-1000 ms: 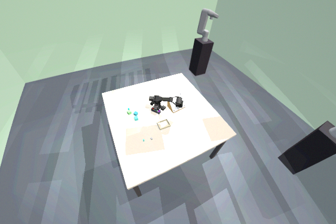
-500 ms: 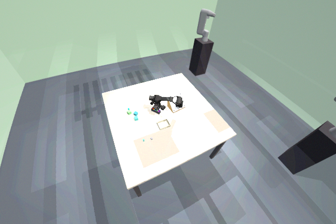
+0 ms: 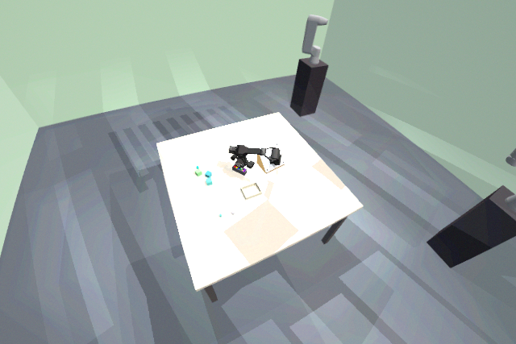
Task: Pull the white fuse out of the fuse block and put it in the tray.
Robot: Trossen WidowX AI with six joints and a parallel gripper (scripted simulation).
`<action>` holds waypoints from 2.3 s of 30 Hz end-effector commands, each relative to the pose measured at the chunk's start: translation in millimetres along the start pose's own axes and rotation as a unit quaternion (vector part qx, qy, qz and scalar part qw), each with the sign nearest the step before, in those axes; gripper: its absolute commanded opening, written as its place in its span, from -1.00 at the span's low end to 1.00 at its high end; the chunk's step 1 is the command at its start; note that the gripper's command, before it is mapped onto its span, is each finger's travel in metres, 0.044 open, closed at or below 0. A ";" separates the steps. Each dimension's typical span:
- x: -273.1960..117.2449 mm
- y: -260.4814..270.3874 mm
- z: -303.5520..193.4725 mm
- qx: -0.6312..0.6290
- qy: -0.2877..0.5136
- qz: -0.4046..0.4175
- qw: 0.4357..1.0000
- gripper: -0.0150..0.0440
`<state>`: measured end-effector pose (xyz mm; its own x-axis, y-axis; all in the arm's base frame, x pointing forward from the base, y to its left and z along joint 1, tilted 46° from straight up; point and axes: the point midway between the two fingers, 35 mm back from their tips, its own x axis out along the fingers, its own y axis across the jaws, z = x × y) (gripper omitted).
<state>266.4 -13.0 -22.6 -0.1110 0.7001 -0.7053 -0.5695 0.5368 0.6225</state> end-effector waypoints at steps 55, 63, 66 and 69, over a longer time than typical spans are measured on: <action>-39.3 53.9 65.0 0.001 0.004 -0.013 1.000 -0.49; -38.0 104.7 101.0 0.000 0.001 -0.010 1.000 -0.49; -37.1 126.1 111.9 -0.001 0.000 -0.007 1.000 -0.49; -36.3 148.4 121.1 -0.002 -0.001 -0.002 1.000 -0.49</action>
<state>288.1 82.2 117.5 -0.1121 0.6904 -0.7147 -0.5709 0.5440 0.6150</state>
